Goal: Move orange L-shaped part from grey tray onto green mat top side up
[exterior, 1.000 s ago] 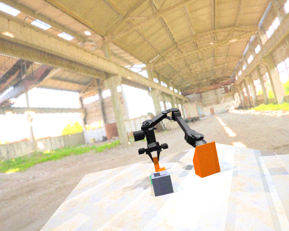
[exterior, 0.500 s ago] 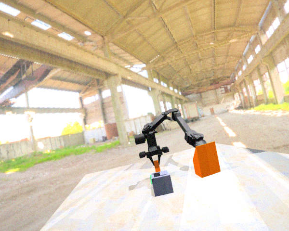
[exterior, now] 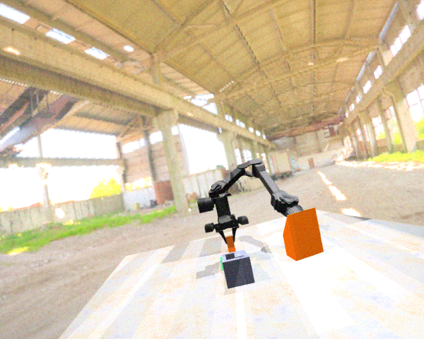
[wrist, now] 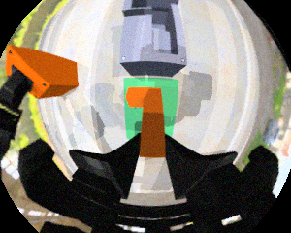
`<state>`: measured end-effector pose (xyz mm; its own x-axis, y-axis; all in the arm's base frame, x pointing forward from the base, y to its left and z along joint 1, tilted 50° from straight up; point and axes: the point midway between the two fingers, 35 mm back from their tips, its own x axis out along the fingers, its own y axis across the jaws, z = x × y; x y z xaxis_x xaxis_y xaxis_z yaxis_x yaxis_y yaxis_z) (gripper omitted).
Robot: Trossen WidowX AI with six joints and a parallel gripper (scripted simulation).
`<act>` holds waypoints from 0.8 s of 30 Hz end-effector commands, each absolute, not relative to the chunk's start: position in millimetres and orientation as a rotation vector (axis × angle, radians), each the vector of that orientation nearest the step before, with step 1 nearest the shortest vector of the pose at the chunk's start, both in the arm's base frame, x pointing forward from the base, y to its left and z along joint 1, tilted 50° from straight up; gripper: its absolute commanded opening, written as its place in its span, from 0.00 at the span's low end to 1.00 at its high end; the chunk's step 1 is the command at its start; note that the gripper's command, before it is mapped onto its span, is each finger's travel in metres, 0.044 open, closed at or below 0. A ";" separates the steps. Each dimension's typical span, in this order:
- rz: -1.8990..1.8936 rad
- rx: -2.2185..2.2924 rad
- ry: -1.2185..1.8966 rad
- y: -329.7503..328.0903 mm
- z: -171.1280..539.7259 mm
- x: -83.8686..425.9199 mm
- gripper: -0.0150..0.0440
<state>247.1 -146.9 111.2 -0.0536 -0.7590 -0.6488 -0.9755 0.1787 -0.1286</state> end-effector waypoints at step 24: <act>0.473 -1.632 1.866 -78.6 168.3 251.5 0.93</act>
<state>251.4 -97.5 151.5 -0.0515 -0.7571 -0.6512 -0.9768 0.1741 -0.1251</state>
